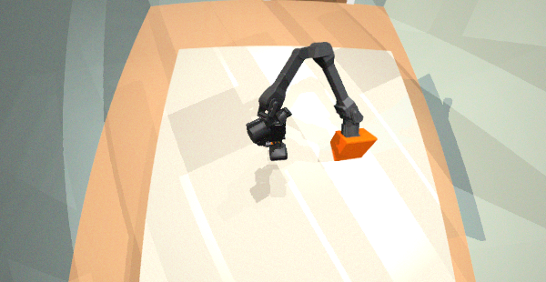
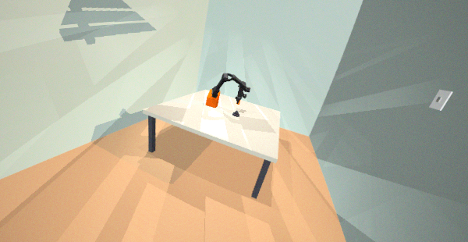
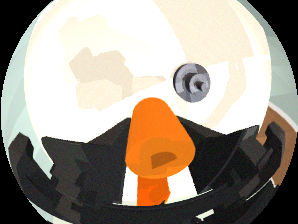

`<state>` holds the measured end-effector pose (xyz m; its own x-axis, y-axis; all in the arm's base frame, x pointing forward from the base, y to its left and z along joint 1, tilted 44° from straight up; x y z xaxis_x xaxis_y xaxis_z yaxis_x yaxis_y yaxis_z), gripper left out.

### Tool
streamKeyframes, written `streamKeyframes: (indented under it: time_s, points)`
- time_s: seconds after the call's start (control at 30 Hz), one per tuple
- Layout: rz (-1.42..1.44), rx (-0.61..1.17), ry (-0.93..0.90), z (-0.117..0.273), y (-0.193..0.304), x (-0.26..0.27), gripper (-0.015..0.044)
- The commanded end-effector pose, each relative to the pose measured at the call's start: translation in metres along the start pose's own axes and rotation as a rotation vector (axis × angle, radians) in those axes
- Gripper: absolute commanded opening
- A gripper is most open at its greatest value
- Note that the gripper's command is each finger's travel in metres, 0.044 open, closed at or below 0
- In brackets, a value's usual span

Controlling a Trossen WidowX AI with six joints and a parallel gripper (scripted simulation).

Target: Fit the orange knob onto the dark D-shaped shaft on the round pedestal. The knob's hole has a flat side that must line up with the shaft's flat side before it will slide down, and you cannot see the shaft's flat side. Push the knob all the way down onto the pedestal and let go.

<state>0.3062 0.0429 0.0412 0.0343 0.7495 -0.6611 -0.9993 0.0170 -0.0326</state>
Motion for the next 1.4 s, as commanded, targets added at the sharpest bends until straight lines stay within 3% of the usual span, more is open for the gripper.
streamKeyframes:
  time_s: [0.0, 0.93, 1.37]
  points:
    - [0.002, -0.011, 0.0, 0.0, -0.004, -0.01, 0.0]
    - [0.008, -0.012, 0.037, -0.024, -0.022, -0.09, 0.0]
    - [0.008, -0.011, 0.04, -0.05, -0.022, -0.093, 0.0]
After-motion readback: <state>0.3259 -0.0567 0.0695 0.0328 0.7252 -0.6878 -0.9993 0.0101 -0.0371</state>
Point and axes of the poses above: the point midway between the two fingers, 35 mm back from their tips, its own z axis back along the fingers, its own x axis across the jaws, y = z × x, the point moved 4 cm from there along z, back along the fingers, and after that the axes turned 1 degree about z, right-handed, at the moved point
